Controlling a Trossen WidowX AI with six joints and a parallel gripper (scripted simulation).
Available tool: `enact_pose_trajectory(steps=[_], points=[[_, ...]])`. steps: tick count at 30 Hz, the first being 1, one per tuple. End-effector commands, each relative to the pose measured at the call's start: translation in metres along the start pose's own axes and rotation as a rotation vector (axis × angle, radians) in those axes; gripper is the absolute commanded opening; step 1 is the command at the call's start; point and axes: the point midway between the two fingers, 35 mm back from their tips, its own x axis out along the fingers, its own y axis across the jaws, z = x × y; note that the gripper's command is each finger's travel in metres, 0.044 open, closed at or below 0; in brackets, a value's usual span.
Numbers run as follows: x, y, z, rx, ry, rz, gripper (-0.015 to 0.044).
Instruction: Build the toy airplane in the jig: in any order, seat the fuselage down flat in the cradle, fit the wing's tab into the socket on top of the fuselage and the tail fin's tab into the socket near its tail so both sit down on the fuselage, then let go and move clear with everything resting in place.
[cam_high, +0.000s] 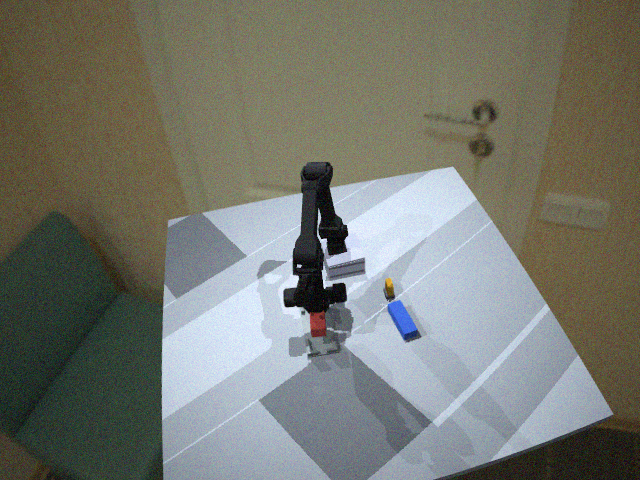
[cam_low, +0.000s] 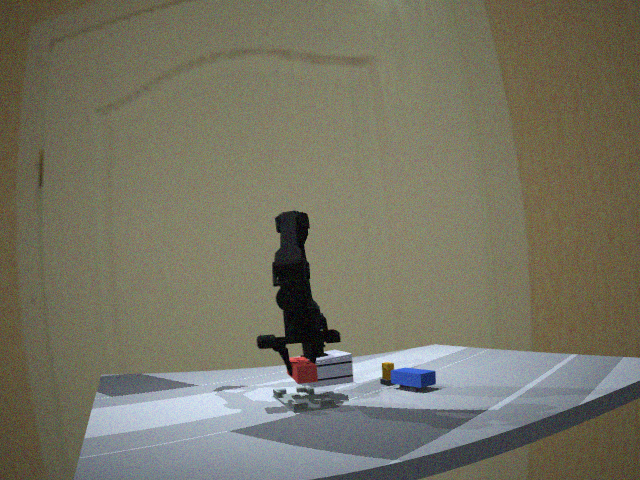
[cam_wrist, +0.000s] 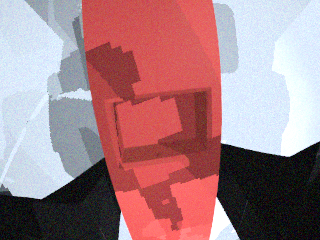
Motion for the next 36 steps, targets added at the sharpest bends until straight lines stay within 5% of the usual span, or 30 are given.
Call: enact_pose_trajectory(steps=[1,3,36], points=[[0.001,-0.002,0.0,-0.004,-0.001,-0.004,0.0157],[0.001,-0.002,0.0,-0.004,-0.001,-0.004,0.0195],[0.031,-0.002,0.0,-0.004,0.0,-0.004,0.0195]])
